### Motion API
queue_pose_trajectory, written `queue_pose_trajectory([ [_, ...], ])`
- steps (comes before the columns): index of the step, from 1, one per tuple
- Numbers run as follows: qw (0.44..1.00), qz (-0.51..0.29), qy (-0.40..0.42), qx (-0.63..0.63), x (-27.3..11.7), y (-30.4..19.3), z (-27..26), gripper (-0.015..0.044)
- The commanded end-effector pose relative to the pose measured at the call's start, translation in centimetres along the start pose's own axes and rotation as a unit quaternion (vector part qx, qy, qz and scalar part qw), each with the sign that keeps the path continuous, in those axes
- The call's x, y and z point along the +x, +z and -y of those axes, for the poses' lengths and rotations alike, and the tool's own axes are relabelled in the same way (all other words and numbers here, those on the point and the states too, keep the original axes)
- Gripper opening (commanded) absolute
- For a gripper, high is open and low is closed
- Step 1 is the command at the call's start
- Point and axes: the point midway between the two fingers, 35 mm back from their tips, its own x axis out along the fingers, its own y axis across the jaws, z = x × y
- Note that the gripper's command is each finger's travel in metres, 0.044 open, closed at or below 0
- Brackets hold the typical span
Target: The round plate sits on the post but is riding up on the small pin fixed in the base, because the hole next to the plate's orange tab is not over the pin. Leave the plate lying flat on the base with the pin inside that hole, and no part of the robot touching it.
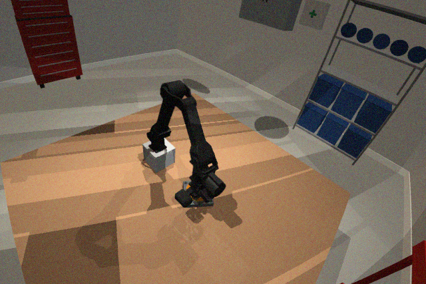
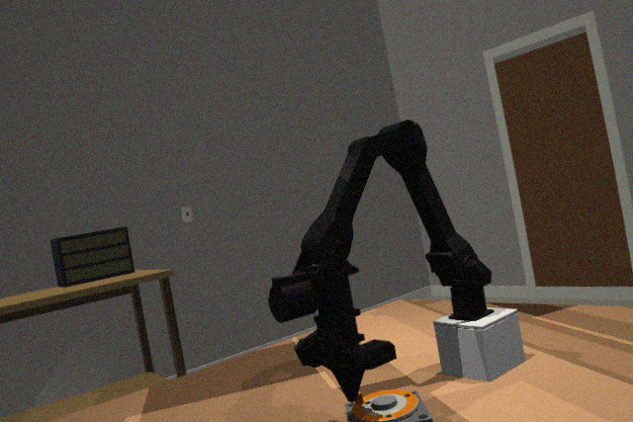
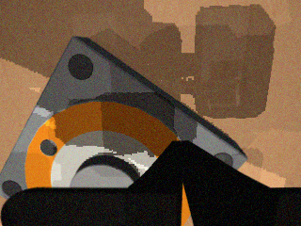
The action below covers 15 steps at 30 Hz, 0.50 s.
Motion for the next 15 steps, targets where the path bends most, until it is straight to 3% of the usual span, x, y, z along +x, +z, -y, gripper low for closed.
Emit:
queue_pose_trajectory([
  [1, 1.000, -0.002, -0.002, 0.000, 0.0, -0.7, 0.5, 0.0000],
  [15, 1.000, -0.003, -0.002, 0.000, -0.1, -2.4, 1.0, 0.0000],
])
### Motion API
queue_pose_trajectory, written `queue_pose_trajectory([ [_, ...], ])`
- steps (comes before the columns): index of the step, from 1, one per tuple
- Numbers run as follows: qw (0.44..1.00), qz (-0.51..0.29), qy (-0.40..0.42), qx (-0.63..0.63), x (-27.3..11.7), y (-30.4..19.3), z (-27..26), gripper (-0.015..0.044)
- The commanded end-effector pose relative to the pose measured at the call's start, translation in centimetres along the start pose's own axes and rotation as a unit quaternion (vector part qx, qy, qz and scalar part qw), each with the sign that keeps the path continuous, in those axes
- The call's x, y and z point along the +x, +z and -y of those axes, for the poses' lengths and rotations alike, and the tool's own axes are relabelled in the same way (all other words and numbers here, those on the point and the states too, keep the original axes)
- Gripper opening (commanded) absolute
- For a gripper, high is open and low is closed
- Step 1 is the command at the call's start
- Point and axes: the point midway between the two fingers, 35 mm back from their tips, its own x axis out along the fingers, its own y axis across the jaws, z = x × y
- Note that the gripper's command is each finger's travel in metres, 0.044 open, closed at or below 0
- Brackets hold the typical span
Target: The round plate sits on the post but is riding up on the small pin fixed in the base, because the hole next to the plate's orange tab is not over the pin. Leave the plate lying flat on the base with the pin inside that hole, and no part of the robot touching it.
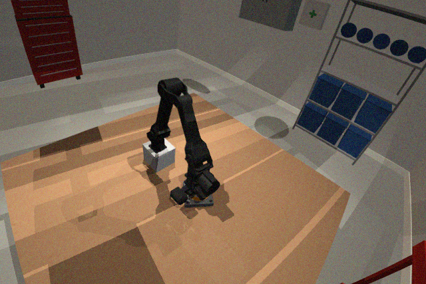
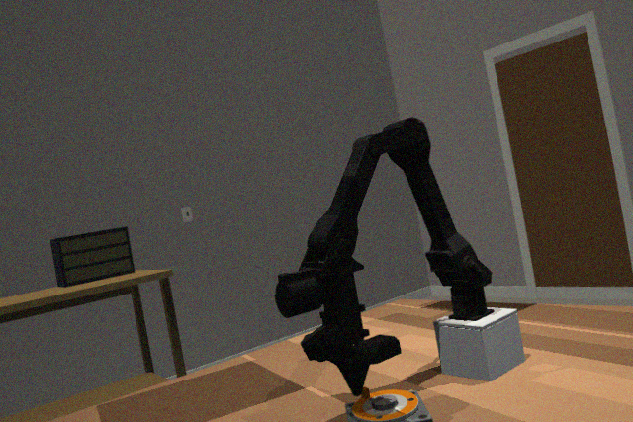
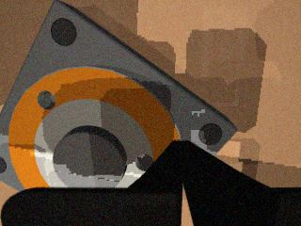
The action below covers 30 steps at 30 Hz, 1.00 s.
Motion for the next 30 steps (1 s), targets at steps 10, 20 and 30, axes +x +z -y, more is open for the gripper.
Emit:
queue_pose_trajectory([
  [10, 1.000, -0.002, -0.002, 0.000, 0.0, -1.9, 0.2, 0.0000],
  [20, 1.000, -0.002, -0.002, 0.000, -0.1, -2.5, 0.0, 0.0000],
  [30, 1.000, -0.003, -0.002, 0.000, -0.7, -2.7, -0.1, 0.0000],
])
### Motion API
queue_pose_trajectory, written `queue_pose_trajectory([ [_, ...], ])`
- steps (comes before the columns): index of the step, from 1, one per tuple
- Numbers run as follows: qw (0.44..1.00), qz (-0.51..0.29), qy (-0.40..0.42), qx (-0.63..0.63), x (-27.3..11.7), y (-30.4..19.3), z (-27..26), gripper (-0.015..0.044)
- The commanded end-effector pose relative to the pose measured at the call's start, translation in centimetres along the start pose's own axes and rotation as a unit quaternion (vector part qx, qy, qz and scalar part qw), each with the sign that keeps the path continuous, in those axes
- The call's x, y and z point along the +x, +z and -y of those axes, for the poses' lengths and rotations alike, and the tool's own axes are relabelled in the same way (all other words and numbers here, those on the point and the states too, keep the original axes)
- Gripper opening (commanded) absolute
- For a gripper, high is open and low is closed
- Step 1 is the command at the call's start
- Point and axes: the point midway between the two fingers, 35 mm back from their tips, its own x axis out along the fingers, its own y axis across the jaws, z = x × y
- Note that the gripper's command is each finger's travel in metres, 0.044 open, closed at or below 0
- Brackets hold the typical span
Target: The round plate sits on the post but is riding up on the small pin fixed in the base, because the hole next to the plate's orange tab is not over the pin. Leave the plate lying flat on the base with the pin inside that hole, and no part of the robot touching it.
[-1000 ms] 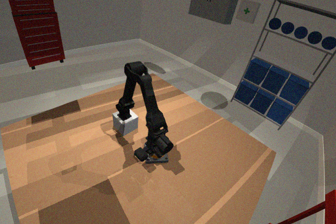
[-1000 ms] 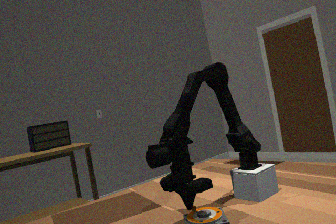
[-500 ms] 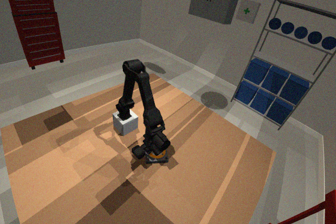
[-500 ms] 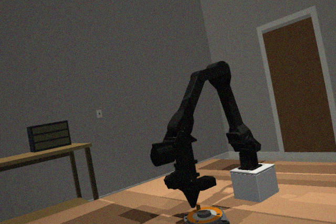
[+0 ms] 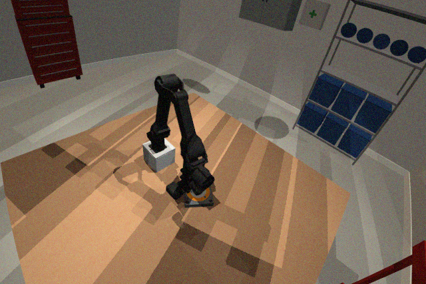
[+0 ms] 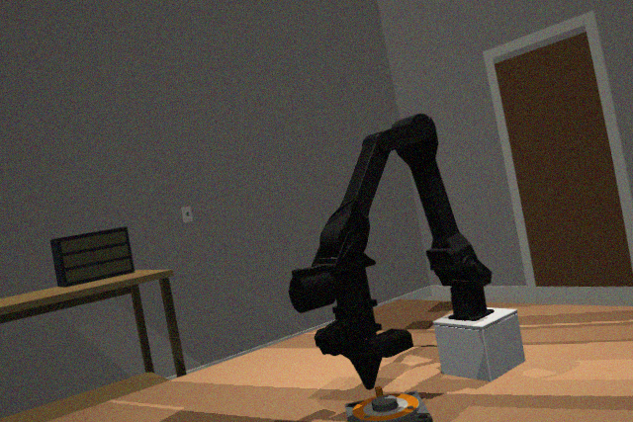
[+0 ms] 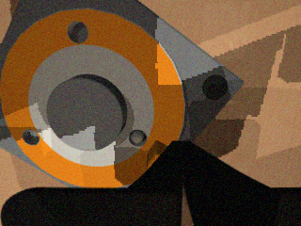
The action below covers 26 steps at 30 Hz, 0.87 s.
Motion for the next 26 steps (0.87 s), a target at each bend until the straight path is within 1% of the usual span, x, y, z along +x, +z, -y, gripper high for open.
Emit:
queue_pose_trajectory([
  [1, 1.000, 0.001, -0.002, 0.000, -1.1, 0.1, 0.0, 0.0000],
  [8, 1.000, 0.001, -0.002, 0.000, -4.0, -0.3, -0.1, 0.0000],
  [9, 1.000, 0.001, -0.002, 0.000, -4.1, -0.3, -0.1, 0.0000],
  [10, 1.000, 0.001, 0.000, 0.000, -3.2, -0.2, -0.1, 0.0000],
  [26, 1.000, 0.001, 0.000, 0.000, -3.2, -0.2, -0.1, 0.0000],
])
